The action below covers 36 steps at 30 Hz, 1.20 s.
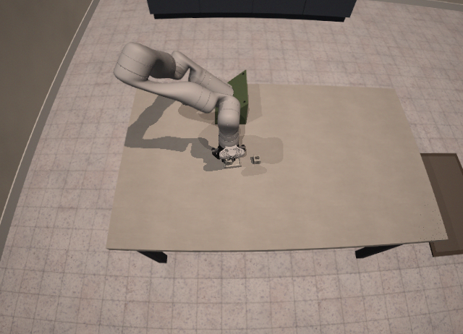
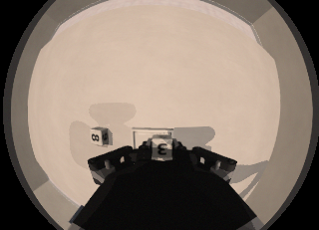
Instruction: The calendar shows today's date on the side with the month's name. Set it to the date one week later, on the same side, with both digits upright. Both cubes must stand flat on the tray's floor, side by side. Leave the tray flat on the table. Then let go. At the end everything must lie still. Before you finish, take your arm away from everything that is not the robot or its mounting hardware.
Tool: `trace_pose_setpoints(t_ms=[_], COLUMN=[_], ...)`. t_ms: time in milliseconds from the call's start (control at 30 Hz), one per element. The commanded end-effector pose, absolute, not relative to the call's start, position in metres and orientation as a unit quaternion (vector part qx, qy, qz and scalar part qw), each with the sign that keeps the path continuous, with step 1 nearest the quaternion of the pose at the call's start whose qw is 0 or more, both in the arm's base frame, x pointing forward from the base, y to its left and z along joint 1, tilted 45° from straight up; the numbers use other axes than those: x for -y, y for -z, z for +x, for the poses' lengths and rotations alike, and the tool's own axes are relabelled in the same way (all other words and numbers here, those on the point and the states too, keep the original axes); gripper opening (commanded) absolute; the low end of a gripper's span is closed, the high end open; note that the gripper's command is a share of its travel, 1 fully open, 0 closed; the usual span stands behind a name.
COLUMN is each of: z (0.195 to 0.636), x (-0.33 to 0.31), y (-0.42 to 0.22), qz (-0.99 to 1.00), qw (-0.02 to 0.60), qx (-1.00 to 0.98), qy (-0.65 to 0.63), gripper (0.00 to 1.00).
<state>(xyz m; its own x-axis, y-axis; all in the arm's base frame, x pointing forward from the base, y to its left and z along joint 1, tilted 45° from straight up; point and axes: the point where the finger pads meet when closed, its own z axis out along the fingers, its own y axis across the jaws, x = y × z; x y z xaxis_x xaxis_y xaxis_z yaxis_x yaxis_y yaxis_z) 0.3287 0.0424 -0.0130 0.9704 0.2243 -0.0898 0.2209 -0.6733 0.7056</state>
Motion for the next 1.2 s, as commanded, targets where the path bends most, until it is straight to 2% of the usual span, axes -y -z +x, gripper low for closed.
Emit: trace_pose_setpoints(t_ms=[0,1167], z=[0.3306,0.3309], x=[-0.0437,-0.0439], y=[0.0149,0.0153], qz=[0.915,0.915], qw=[0.384,0.384], qx=[-0.121,-0.121], qy=[-0.006,-0.006], gripper=[0.26,0.26])
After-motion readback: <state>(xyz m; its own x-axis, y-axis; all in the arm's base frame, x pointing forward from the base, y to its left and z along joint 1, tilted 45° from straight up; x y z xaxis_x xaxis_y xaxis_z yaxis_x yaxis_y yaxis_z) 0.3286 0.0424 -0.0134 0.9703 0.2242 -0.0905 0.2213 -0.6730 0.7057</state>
